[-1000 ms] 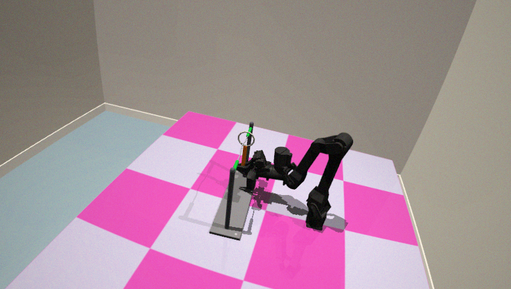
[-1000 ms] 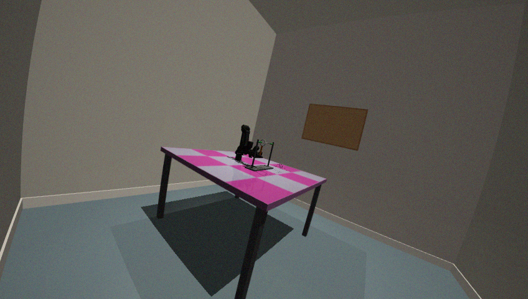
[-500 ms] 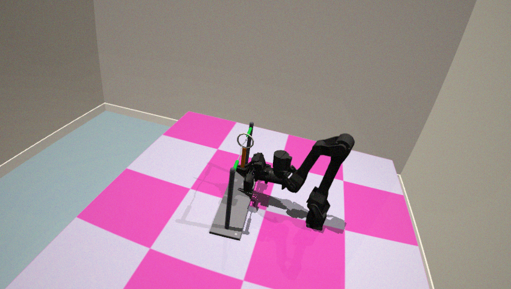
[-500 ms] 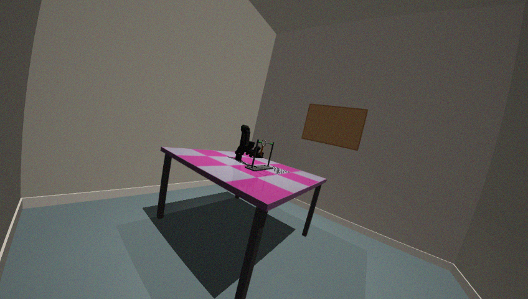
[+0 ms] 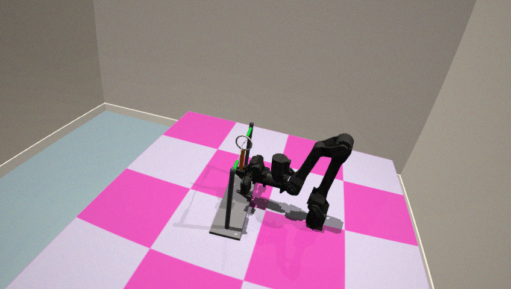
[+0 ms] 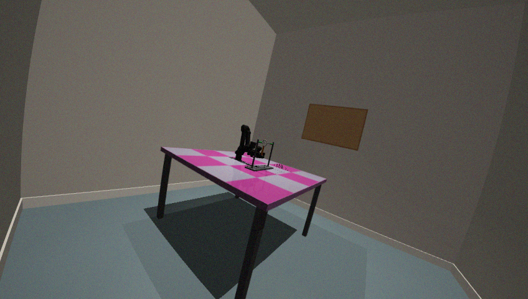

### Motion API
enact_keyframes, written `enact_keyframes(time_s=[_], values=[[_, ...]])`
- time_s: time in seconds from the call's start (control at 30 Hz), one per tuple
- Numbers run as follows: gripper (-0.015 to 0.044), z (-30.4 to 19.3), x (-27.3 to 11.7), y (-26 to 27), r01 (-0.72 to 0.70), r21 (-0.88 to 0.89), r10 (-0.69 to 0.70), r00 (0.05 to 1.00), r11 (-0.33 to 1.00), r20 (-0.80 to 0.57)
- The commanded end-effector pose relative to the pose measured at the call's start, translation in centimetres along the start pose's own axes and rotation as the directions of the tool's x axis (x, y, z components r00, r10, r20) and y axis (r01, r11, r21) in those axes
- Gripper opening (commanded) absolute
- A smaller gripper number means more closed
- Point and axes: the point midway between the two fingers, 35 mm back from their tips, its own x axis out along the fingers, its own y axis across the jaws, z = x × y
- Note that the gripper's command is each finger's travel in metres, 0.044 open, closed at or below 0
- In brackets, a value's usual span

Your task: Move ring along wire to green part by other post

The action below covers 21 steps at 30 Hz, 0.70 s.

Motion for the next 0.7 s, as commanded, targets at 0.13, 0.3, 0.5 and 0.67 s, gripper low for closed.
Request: enact_keyframes(time_s=[0.13, 0.3, 0.5, 0.67], values=[[-0.0150, 0.0, 0.1, 1.1, -0.033, 0.029, 0.033, 0.999, 0.999, 0.002], [-0.0150, 0.0, 0.0, 2.0, -0.080, 0.054, 0.080, 0.997, 0.995, 0.003], [-0.0150, 0.1, -0.1, 3.1, -0.140, 0.083, 0.140, 0.990, 0.987, 0.007], [-0.0150, 0.2, -0.3, 3.9, -0.183, 0.104, 0.183, 0.983, 0.978, 0.011]])
